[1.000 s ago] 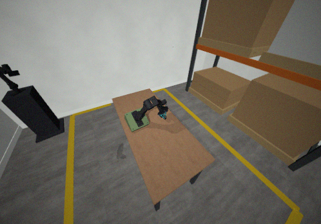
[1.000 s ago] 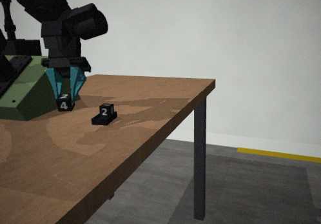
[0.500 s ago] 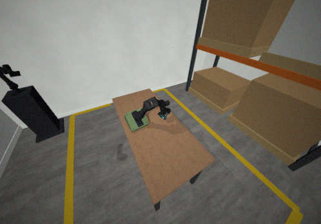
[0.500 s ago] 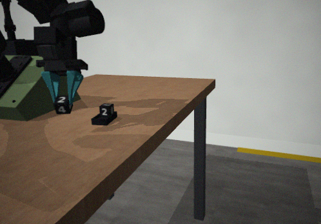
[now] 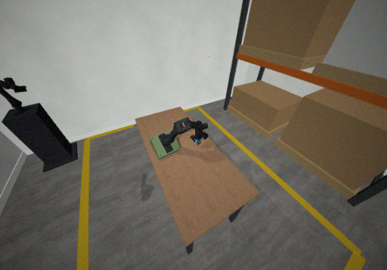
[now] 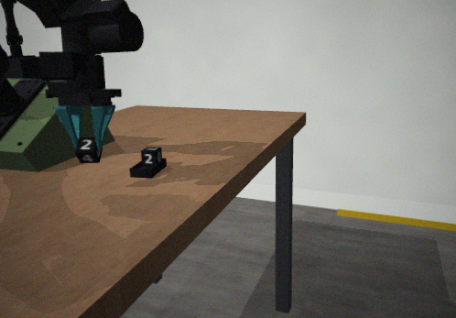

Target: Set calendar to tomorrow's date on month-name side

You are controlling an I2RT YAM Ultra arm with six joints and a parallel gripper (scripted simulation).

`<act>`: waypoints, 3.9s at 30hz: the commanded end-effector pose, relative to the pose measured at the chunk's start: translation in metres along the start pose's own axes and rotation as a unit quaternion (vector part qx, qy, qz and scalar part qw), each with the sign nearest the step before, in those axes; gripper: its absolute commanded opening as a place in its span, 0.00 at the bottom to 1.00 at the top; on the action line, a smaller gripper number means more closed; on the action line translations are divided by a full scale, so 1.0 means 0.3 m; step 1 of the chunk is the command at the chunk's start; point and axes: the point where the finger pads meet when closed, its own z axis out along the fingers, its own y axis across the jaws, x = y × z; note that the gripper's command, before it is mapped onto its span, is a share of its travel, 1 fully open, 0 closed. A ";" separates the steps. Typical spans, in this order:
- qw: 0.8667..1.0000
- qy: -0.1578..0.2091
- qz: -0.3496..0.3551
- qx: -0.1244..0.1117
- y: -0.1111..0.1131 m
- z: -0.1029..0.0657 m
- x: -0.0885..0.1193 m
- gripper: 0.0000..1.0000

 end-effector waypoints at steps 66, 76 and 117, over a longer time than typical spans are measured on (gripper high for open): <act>0.903 0.430 -0.013 -0.008 0.012 -0.024 -0.012 0.27; 0.903 0.430 -0.013 -0.008 0.012 -0.017 -0.011 0.27; 0.903 0.430 -0.013 -0.008 0.016 0.153 0.006 0.27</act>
